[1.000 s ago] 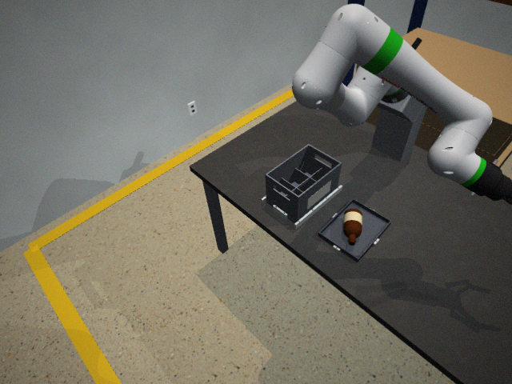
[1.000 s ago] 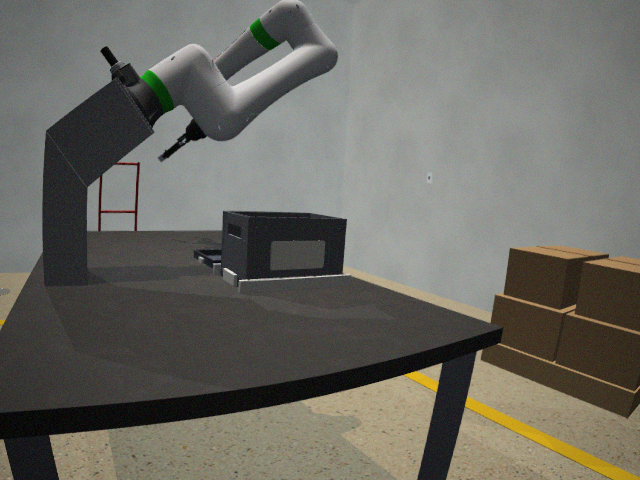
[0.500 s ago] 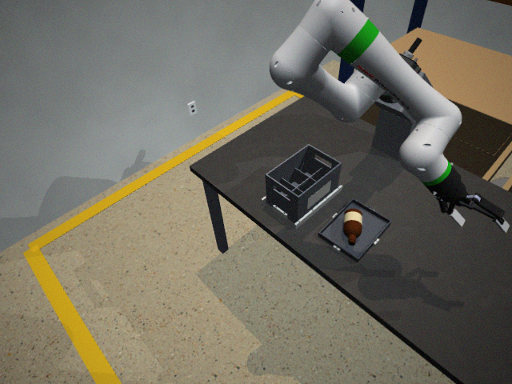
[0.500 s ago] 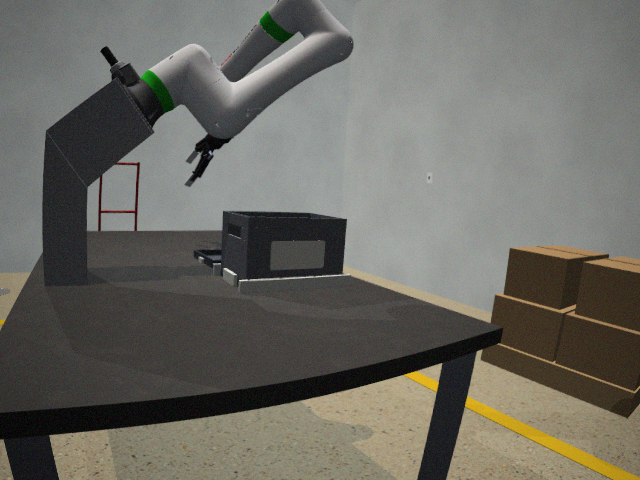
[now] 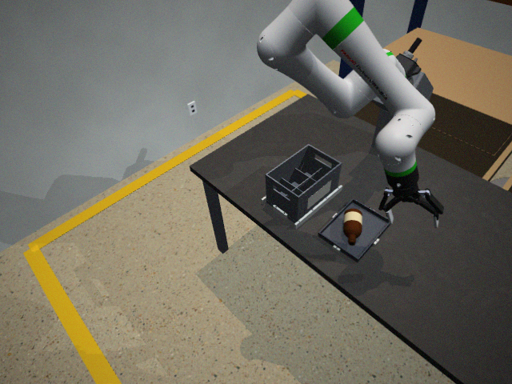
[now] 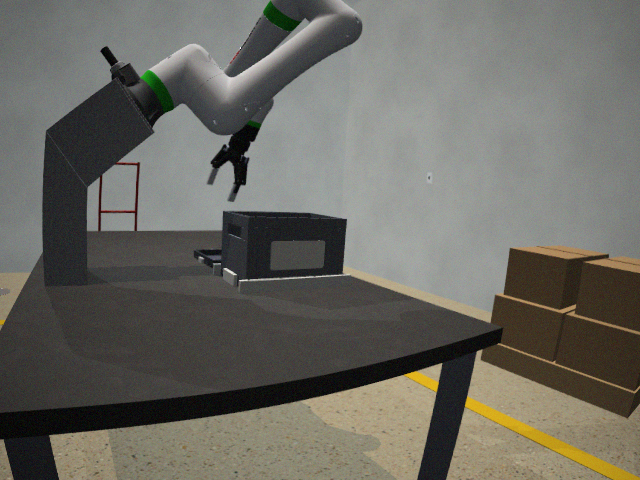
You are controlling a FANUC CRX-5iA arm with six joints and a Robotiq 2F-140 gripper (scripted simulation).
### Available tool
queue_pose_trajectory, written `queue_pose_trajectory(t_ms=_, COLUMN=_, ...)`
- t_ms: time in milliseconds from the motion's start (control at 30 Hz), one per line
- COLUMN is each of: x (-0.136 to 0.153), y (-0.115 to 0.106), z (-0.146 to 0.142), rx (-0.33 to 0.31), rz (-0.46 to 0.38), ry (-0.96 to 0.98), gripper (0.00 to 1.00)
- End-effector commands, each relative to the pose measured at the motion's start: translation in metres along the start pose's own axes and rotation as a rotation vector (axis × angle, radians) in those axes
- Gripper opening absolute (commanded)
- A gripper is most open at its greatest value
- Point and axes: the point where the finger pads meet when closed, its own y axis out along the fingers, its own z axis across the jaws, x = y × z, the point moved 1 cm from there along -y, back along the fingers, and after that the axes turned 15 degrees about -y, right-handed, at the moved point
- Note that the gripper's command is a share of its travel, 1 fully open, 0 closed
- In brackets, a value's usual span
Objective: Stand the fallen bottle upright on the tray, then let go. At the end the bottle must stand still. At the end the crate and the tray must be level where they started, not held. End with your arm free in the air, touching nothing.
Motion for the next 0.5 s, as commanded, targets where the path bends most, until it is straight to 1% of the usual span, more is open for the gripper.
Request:
queue_pose_trajectory(t_ms=0, x=0.011, y=-0.017, z=0.057, rx=0.131, rz=-0.009, ry=-0.092, gripper=1.0)
queue_pose_trajectory(t_ms=33, x=0.012, y=-0.02, z=0.066, rx=0.15, rz=-0.012, ry=-0.105, gripper=1.0)
queue_pose_trajectory(t_ms=67, x=0.015, y=-0.026, z=0.084, rx=0.193, rz=-0.018, ry=-0.133, gripper=1.0)
queue_pose_trajectory(t_ms=100, x=0.017, y=-0.03, z=0.092, rx=0.214, rz=-0.022, ry=-0.146, gripper=1.0)
queue_pose_trajectory(t_ms=167, x=0.017, y=-0.03, z=0.092, rx=0.214, rz=-0.022, ry=-0.146, gripper=1.0)
queue_pose_trajectory(t_ms=233, x=0.024, y=-0.047, z=0.131, rx=0.31, rz=-0.04, ry=-0.204, gripper=1.0)
queue_pose_trajectory(t_ms=300, x=0.028, y=-0.059, z=0.153, rx=0.366, rz=-0.053, ry=-0.236, gripper=1.0)
queue_pose_trajectory(t_ms=367, x=0.03, y=-0.064, z=0.162, rx=0.389, rz=-0.059, ry=-0.249, gripper=1.0)
queue_pose_trajectory(t_ms=467, x=0.03, y=-0.064, z=0.163, rx=0.393, rz=-0.06, ry=-0.251, gripper=1.0)
